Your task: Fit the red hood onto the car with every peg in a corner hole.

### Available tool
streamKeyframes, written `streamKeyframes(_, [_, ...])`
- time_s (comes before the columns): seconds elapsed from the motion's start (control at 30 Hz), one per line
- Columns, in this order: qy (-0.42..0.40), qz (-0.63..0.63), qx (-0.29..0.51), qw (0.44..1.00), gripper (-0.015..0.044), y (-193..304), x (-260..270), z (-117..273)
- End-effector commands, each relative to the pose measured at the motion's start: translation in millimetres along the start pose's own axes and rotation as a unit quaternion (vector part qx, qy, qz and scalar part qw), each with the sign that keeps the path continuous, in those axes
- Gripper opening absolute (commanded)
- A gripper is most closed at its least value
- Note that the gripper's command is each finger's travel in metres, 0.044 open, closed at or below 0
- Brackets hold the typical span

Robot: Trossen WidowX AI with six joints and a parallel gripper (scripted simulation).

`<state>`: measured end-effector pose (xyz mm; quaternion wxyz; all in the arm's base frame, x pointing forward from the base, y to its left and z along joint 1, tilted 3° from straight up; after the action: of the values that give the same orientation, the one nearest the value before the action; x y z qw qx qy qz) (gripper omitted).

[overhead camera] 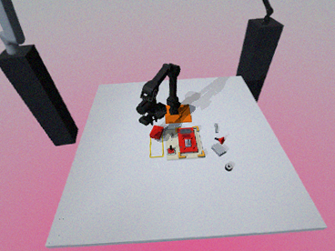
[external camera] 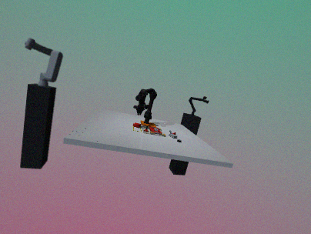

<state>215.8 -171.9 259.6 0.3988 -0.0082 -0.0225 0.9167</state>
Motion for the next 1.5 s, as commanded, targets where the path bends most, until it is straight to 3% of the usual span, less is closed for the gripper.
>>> streamKeyframes(0.0, [0.004, -0.147, 0.000, 0.989, 0.0263, 6.0, 8.0, -11.9])
streamKeyframes(0.23, [0.003, -0.396, 0.001, 0.918, 0.0440, 15.5, 22.4, -36.9])
streamKeyframes(0.47, [0.003, -0.573, 0.001, 0.820, 0.0440, 22.5, 35.5, -56.8])
streamKeyframes(1.47, [0.003, -0.573, 0.001, 0.820, 0.0440, 22.5, 34.5, -67.8])
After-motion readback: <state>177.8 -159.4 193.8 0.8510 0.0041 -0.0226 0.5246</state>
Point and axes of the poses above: the point midway between the two fingers, 35 mm back from their tips, its own z axis back along the fingers, its own x axis across the jaws, y = z × x, the point moved 10 cm from there along z, back along the fingers, and after that the axes turned 1 degree about -z, right-handed, at the moved point
